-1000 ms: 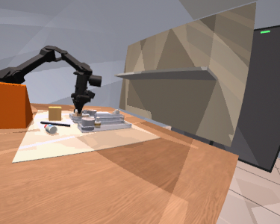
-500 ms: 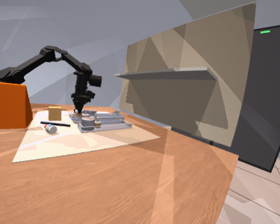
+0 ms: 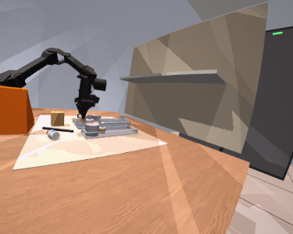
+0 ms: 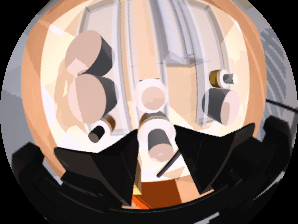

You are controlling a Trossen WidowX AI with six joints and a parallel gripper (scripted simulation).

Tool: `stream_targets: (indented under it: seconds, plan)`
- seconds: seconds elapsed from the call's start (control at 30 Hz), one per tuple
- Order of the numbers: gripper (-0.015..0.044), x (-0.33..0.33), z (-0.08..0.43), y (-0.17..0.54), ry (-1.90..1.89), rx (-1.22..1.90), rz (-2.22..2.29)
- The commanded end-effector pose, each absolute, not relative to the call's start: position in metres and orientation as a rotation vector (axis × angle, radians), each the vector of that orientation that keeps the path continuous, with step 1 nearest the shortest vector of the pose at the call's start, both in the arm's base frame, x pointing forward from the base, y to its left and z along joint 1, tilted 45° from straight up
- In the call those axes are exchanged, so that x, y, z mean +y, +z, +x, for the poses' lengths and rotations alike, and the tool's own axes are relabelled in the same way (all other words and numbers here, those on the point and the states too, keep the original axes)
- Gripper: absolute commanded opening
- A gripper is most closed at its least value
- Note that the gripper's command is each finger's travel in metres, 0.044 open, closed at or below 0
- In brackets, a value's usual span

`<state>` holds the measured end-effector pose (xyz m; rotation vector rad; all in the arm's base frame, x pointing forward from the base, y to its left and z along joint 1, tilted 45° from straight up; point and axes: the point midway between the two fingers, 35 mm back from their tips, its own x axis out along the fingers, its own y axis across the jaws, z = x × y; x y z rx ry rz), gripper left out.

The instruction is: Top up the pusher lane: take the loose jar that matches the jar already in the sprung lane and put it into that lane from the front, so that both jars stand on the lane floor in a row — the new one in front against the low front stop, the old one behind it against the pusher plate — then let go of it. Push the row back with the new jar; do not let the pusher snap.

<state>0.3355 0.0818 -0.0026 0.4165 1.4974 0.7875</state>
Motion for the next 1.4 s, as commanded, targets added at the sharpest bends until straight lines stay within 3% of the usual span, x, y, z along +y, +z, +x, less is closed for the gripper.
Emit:
stream_targets:
  seconds: [0.0, 1.37]
  plan:
    - [0.0, 0.0834, 0.341, -0.0001, 0.795, 1.473, 0.422]
    - [0.0, 0.0886, 0.343, -0.0046, 0.795, 1.473, 0.422]
